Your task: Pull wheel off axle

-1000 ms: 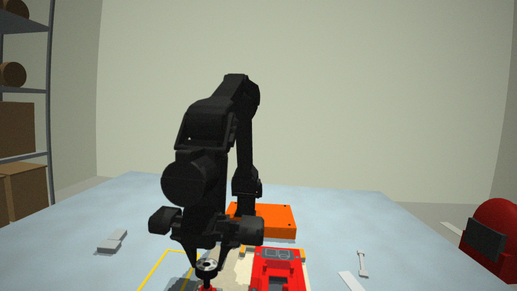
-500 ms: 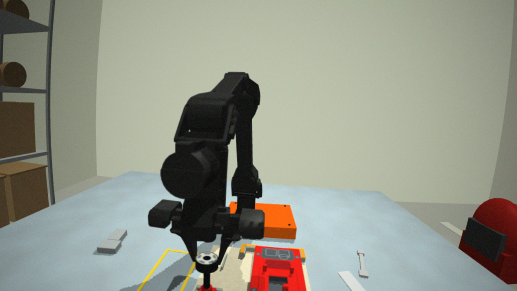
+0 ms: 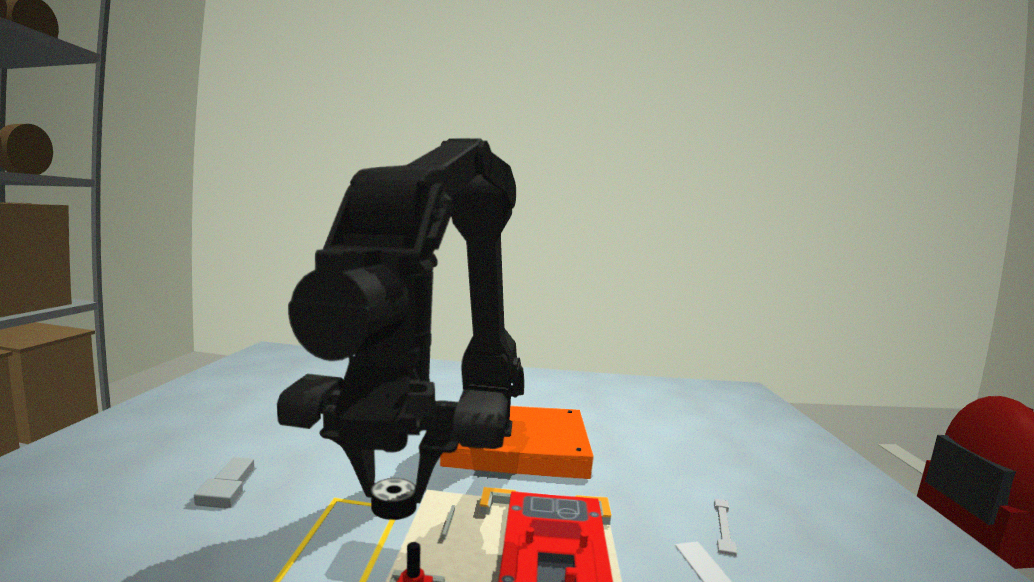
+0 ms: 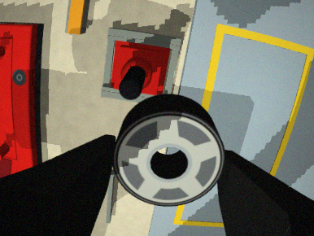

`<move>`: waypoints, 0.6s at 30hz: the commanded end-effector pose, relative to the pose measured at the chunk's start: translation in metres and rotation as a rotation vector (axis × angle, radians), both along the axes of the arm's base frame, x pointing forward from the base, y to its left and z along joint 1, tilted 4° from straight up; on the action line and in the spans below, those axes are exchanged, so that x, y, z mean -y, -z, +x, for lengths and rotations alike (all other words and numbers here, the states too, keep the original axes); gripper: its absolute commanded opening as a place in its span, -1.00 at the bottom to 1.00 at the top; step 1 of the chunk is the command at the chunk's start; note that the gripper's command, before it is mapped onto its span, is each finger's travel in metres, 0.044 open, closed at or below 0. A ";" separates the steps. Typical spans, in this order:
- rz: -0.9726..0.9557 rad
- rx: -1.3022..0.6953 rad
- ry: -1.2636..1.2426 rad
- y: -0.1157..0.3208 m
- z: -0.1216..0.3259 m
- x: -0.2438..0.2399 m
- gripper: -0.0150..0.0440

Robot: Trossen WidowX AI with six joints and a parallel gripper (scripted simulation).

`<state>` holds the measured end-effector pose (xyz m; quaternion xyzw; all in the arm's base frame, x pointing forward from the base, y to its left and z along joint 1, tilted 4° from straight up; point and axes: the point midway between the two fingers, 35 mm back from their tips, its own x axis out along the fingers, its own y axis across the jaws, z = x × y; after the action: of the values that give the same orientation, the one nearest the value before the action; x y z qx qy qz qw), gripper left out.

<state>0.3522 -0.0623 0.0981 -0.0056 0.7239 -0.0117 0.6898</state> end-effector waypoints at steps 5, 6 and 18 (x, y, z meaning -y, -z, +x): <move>-0.006 0.014 0.002 -0.008 -0.015 0.031 -0.49; -0.007 0.015 0.002 -0.008 -0.018 0.034 -0.49; -0.010 0.016 0.001 -0.013 -0.045 0.071 -0.49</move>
<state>0.3110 -0.1292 0.1084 -0.0042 0.7213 -0.0153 0.6924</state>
